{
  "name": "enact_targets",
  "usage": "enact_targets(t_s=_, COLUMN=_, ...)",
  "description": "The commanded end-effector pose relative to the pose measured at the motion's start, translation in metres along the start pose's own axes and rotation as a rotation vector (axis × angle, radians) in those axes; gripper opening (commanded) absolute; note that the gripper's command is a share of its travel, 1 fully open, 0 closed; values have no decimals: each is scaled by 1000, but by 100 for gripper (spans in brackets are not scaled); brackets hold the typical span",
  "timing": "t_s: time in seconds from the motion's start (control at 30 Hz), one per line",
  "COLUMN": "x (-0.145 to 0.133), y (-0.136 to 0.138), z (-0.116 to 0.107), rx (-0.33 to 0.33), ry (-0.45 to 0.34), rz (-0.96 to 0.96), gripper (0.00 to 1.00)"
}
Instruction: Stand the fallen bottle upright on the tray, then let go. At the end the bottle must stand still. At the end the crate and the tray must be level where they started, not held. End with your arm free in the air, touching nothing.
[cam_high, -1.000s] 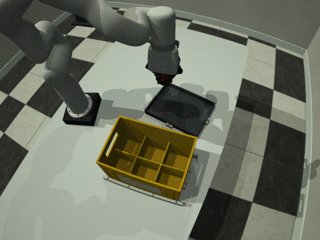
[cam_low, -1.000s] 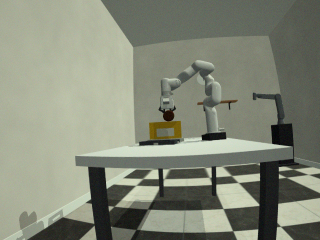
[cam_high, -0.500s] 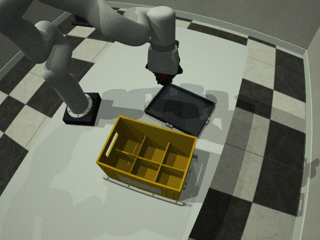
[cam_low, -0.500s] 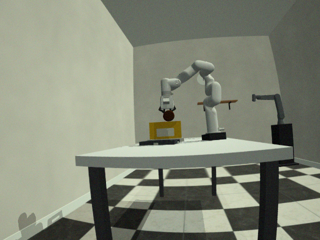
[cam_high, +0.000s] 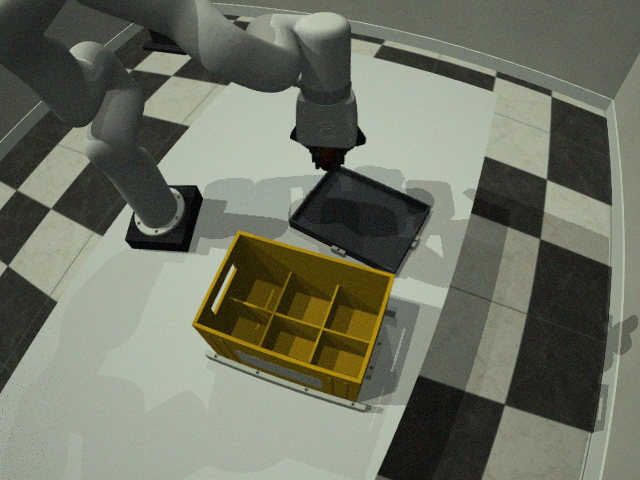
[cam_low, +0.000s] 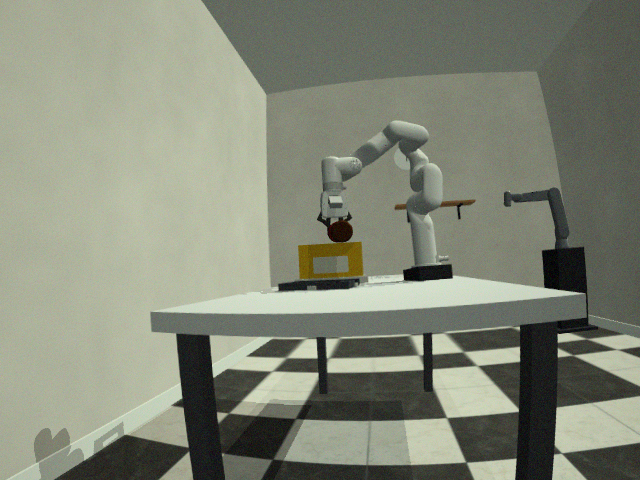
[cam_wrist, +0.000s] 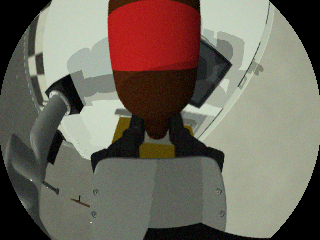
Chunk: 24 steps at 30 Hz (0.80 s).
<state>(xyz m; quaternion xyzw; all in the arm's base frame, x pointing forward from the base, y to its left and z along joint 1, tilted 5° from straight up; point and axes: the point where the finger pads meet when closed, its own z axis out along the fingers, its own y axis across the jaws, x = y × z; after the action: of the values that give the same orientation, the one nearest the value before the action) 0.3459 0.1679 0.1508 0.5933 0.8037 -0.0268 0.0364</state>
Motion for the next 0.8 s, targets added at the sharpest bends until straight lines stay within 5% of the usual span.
enact_targets(t_s=0.0, x=0, y=1, z=-2, rx=-4, ry=2, rz=-68, gripper=0)
enact_targets(t_s=0.77, x=0, y=1, z=-2, rx=-4, ry=2, rz=-151, gripper=0)
